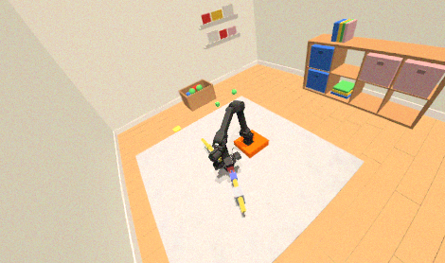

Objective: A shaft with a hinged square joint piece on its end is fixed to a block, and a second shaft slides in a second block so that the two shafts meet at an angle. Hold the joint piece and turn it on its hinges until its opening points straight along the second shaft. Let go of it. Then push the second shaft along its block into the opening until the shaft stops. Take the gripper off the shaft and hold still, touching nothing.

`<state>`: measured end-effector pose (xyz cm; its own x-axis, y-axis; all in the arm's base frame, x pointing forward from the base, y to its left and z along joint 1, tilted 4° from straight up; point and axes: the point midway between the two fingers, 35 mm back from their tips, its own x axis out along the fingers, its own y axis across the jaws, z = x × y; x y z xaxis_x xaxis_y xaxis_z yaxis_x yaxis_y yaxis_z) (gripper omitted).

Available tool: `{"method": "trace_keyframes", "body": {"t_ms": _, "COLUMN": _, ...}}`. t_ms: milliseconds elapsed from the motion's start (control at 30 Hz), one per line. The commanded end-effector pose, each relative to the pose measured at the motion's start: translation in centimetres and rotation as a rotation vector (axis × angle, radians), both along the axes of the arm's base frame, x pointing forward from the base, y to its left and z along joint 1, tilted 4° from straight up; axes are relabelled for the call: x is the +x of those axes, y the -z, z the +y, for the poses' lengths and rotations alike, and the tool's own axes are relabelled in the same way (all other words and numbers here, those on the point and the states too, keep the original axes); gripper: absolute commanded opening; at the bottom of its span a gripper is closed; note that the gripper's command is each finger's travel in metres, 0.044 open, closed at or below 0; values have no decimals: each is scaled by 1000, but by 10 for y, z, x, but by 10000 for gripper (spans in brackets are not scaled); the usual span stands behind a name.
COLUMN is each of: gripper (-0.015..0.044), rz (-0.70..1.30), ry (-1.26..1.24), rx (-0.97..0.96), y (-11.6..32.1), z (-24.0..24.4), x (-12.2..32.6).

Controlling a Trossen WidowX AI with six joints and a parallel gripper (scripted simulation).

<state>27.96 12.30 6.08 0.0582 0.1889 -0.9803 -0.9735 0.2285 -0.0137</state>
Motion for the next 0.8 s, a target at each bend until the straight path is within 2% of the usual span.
{"method": "trace_keyframes", "body": {"t_ms": 0, "gripper": 0, "rz": 0, "ry": 0, "rx": 0, "y": 0, "z": 0, "x": 0}}
{"method": "trace_keyframes", "body": {"t_ms": 167, "gripper": 0, "rz": 0, "ry": 0, "rx": 0, "y": 0, "z": 0, "x": 0}}
{"method": "trace_keyframes", "body": {"t_ms": 333, "gripper": 131, "rz": 0, "ry": 0, "rx": 0, "y": 0, "z": 0, "x": 0}}
{"method": "trace_keyframes", "body": {"t_ms": 433, "gripper": 147, "rz": 0, "ry": 0, "rx": 0, "y": 0, "z": 0, "x": 0}}
{"method": "trace_keyframes", "body": {"t_ms": 767, "gripper": 409, "rz": 0, "ry": 0, "rx": 0, "y": 0, "z": 0, "x": 0}}
